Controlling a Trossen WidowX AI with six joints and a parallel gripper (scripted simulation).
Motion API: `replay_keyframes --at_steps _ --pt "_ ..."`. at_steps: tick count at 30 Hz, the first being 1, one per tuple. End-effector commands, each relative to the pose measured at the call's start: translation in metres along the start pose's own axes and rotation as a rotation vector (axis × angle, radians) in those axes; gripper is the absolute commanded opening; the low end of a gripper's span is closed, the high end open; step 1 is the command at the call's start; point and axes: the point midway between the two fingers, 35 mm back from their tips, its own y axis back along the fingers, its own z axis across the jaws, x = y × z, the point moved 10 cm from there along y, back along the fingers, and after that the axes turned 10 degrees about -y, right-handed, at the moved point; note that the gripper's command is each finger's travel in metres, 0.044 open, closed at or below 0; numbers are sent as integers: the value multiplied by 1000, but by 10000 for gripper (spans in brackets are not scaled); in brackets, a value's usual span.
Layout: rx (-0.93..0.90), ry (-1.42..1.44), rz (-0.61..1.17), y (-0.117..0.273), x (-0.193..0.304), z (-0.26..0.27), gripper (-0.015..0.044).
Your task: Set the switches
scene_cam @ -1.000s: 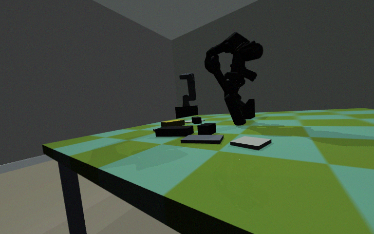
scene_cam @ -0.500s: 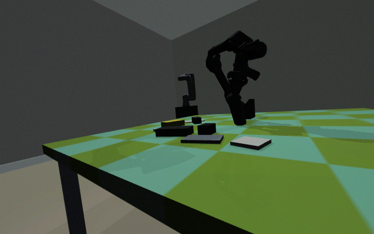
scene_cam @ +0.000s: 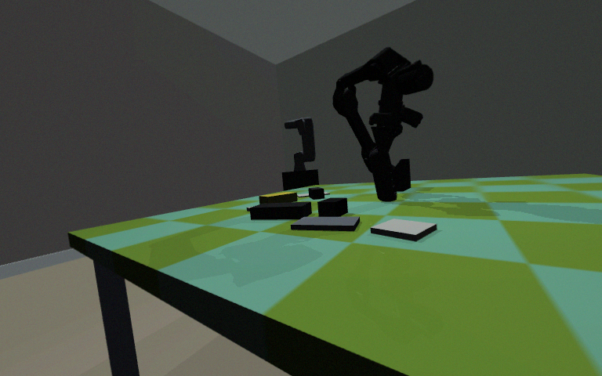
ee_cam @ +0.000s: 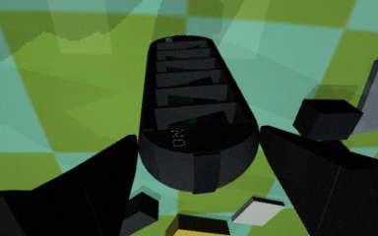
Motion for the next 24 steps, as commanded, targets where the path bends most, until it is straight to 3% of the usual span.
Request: replay_keyframes --at_steps 1,24 --pt "-11 2 -9 -2 -6 0 336" --pt "-20 2 -63 0 -18 2 336"
